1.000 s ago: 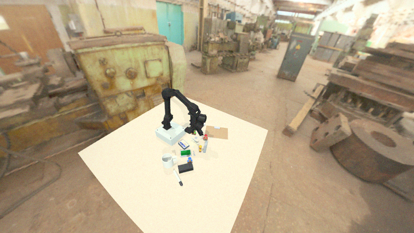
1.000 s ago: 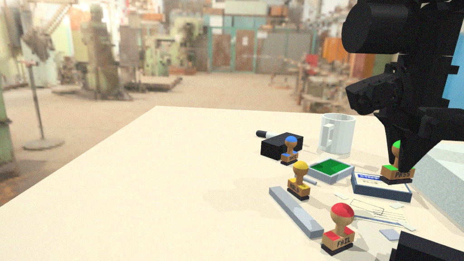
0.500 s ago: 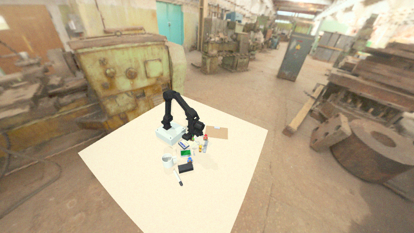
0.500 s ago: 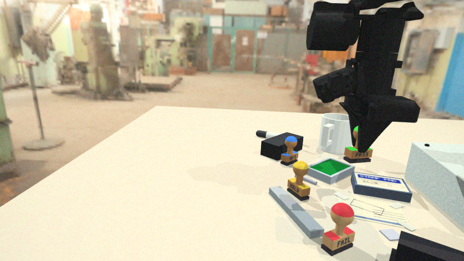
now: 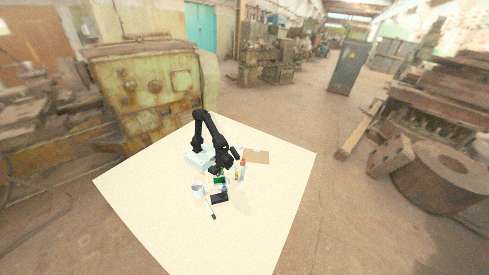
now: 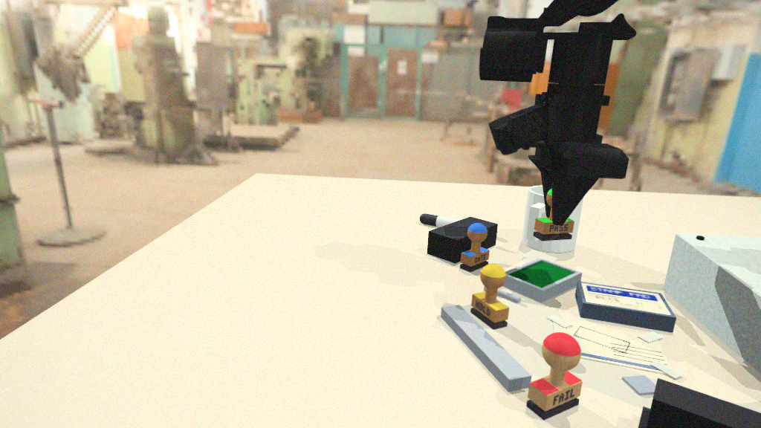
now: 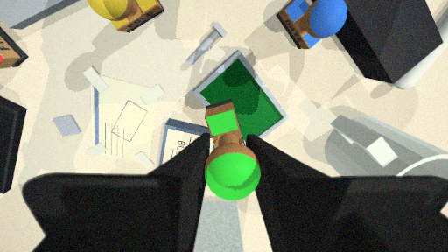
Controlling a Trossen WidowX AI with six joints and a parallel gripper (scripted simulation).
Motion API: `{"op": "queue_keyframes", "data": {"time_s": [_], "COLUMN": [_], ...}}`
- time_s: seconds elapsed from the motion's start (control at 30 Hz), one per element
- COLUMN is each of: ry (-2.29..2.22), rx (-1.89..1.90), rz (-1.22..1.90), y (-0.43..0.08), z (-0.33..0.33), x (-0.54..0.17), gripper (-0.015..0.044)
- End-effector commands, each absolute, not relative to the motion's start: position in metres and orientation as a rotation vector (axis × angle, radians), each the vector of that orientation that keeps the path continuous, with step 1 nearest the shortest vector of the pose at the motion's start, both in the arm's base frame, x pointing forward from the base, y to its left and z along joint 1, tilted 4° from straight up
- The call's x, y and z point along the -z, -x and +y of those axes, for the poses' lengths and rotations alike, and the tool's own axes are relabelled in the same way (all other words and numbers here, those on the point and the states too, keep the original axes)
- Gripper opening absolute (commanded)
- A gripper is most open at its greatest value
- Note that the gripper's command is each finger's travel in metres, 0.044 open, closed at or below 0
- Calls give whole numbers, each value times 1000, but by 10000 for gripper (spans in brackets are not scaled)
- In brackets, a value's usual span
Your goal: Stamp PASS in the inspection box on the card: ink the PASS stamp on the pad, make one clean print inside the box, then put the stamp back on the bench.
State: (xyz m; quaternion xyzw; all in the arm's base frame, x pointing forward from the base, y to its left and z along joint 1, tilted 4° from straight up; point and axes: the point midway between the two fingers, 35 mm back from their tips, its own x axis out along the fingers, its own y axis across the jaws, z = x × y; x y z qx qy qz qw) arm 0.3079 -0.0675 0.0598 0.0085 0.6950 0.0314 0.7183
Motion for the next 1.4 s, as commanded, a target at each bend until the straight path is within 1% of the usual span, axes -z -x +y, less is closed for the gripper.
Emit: {"op": "queue_keyframes", "data": {"time_s": [0.0, 1.37], "ry": [-22, -23], "rx": [-74, -73], "rz": [1541, 1542], "y": [-308, -310], "z": [-85, -88], "x": [-57, -33], "gripper": [0, 0]}}
